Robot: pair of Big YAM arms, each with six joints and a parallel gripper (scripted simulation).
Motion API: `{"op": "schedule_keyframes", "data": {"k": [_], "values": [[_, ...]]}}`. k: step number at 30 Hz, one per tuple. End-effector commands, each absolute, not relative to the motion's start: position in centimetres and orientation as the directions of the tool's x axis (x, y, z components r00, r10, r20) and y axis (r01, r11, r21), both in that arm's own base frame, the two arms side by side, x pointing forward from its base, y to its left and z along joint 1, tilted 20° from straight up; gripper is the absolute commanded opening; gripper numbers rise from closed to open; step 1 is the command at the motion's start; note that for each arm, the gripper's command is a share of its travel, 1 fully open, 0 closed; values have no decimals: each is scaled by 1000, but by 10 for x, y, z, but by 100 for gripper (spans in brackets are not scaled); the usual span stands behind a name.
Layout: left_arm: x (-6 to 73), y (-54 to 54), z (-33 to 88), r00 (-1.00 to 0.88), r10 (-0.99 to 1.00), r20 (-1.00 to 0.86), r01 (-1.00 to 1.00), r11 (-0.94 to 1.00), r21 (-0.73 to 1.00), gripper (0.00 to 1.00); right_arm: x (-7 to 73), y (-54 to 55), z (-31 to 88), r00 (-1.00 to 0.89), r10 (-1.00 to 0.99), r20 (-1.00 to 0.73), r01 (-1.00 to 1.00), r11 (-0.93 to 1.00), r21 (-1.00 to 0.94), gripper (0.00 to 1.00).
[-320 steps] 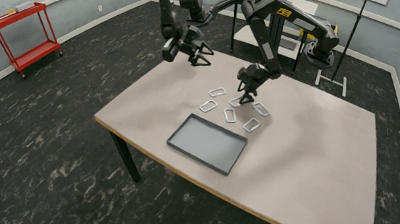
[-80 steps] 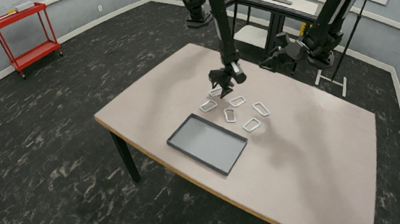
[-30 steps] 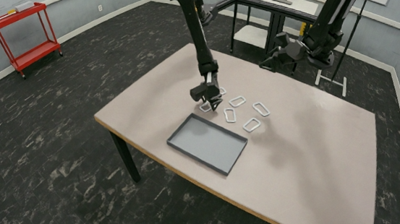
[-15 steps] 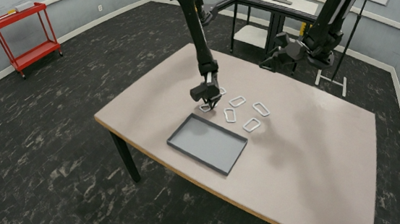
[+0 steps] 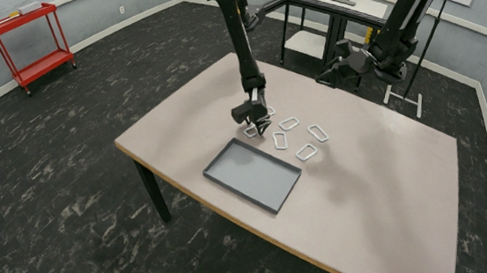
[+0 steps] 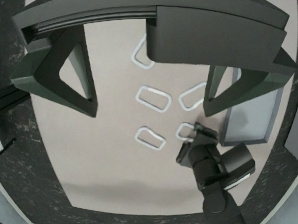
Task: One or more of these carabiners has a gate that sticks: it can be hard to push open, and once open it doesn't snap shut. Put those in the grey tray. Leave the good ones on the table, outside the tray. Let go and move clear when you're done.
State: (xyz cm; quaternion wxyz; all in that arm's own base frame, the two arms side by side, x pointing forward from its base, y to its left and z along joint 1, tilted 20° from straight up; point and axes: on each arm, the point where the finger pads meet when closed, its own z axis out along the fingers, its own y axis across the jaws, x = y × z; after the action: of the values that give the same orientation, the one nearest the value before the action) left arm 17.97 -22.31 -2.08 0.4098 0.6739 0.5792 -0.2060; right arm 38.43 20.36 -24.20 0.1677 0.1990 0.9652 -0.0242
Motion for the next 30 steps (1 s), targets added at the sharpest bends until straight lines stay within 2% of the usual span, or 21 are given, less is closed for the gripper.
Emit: {"op": "schedule_keyframes", "data": {"k": [1,2,3,9,13,21,26,30], "values": [[179,-224,-20,254,608,-752,947,1,321,100,387,206,-240,-864,375,-338,389,921,27,83],[179,-224,-20,254,608,-752,947,1,321,100,388,216,-238,-866,360,-347,369,928,41,94],[179,-224,-20,254,608,-752,947,1,321,100,395,225,-228,-858,365,-361,367,928,67,100],[179,-224,-20,254,608,-752,947,1,321,100,412,260,-203,-864,288,-413,263,958,118,100],[179,-224,-20,254,608,-752,947,1,321,100,430,281,-188,-869,143,-473,87,986,139,100],[179,-224,-20,254,608,-752,947,1,321,100,407,298,-216,-799,-211,-563,-283,958,43,100],[179,-224,-20,254,608,-752,947,1,321,100,405,295,-220,-741,-309,-596,-382,924,-5,100],[179,-224,-20,254,608,-752,947,1,321,100,391,299,-225,-612,-470,-637,-540,836,-98,100]]}}
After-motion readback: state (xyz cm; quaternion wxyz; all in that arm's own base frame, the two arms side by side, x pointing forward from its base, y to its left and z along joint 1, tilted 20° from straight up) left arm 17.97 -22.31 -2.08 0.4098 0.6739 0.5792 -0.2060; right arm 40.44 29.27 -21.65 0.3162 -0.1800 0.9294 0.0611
